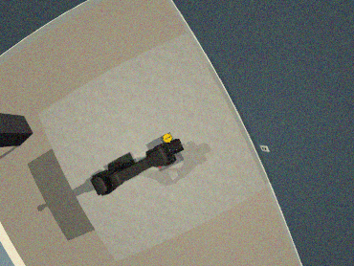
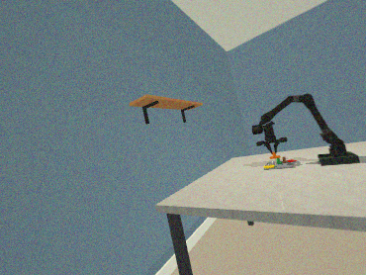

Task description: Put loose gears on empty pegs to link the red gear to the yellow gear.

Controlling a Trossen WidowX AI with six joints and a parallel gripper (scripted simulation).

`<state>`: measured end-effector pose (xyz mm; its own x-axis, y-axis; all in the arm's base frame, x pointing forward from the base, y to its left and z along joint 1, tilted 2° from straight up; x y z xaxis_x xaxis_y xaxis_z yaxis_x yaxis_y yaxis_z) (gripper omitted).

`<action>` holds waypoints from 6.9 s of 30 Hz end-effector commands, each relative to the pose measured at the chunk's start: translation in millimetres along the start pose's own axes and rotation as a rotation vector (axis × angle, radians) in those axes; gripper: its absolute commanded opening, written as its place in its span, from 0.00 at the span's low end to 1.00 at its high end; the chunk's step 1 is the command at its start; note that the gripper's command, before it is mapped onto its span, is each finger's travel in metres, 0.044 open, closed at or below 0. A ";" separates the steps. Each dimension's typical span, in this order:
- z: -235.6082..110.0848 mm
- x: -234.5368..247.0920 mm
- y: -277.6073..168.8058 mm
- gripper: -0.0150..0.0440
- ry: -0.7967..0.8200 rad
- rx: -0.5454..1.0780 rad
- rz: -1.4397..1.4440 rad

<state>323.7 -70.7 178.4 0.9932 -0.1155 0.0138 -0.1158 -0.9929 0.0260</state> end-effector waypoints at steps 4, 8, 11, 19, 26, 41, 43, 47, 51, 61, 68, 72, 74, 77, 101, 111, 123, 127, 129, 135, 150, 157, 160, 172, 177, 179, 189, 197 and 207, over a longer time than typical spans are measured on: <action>-0.3 0.1 0.3 0.25 0.000 -0.005 0.018; 2.3 0.2 0.1 0.25 0.000 -0.005 -0.008; 6.0 0.1 -0.1 0.25 0.000 -0.005 -0.045; 18.2 -0.3 0.5 0.25 0.000 -0.005 -0.114; 28.2 0.3 0.7 0.25 0.000 -0.005 -0.073; 42.9 -0.8 0.8 0.25 0.000 -0.005 0.164; 43.3 -0.6 1.1 0.25 0.000 -0.005 0.171; 44.2 0.0 1.0 0.25 0.000 -0.005 0.144; 45.2 0.4 0.3 0.25 0.000 -0.005 0.077; 47.8 -0.8 0.4 0.25 0.000 -0.005 -0.100; 49.5 0.0 1.2 0.25 0.000 -0.005 -0.132; 50.5 0.5 0.8 0.25 0.000 -0.005 -0.101; 50.6 0.5 0.6 0.30 0.000 -0.005 -0.085; 49.3 0.3 0.3 0.43 0.000 -0.005 -0.055; -41.2 -4.5 -1.2 0.85 0.000 -0.002 0.013; -41.2 -4.5 -1.2 1.00 0.000 -0.002 0.013; -41.2 -4.5 -1.2 1.00 0.000 -0.002 0.013; -41.2 -4.5 -1.2 1.00 0.000 -0.002 0.013; -41.2 -4.5 -1.2 1.00 0.000 -0.002 0.013; -41.2 -4.5 -1.2 1.00 0.000 -0.002 0.013; -42.7 -3.8 -11.8 1.00 0.000 -0.001 0.013; -58.1 -18.0 -119.6 1.00 0.002 0.014 0.001; -64.2 -36.1 -163.2 1.00 0.004 0.027 -0.036; -84.9 -117.8 -269.0 1.00 -0.011 0.022 0.012; -84.9 -117.8 -269.0 1.00 -0.011 0.022 0.012; -84.9 -117.8 -269.0 1.00 -0.011 0.022 0.012; -84.9 -117.8 -269.0 1.00 -0.011 0.022 0.012; -84.9 -117.8 -269.0 1.00 -0.011 0.022 0.012; -84.9 -117.8 -269.0 1.00 -0.011 0.022 0.012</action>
<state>237.3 212.4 254.2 0.9924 -0.1233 0.0054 -0.1233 -0.9924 0.0046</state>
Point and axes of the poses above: the point midway between the two fingers, 35 mm back from their tips, its own z axis out along the fingers, its own x axis across the jaws, y = z × x, the point moved 9 cm from there along -z, back along the fingers, and after that the axes turned 6 degrees about -z, right-handed, at the moved point
